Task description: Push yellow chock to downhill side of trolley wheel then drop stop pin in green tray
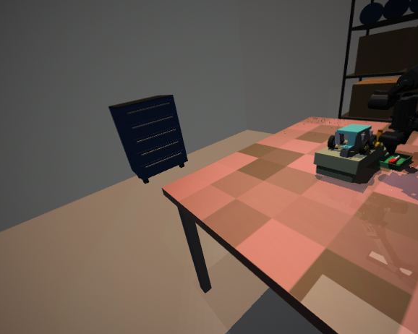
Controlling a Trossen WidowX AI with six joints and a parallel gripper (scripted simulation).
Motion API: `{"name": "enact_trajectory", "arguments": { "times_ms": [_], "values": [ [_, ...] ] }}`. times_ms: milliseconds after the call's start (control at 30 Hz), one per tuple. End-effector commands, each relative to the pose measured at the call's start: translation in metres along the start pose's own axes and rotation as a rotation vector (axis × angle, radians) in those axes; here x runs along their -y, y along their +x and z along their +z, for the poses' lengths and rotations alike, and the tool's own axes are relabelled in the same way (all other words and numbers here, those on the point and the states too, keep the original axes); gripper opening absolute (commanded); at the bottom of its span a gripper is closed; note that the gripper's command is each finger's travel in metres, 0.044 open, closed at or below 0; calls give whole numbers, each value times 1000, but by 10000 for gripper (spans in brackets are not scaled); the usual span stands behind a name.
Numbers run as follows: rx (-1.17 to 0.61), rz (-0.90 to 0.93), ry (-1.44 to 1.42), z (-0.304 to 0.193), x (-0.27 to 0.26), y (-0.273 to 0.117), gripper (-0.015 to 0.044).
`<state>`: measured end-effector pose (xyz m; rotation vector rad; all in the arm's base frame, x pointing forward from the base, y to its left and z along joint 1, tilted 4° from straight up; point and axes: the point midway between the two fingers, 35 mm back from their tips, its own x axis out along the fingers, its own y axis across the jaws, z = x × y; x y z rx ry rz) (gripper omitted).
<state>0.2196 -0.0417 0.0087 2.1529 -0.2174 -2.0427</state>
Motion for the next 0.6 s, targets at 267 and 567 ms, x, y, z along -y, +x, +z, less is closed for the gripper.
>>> {"name": "enact_trajectory", "arguments": {
  "times_ms": [267,567],
  "values": [
    [-15,4,6,-3,-8,-40,440],
    [-5,1,1,-4,-9,-46,440]
  ]
}}
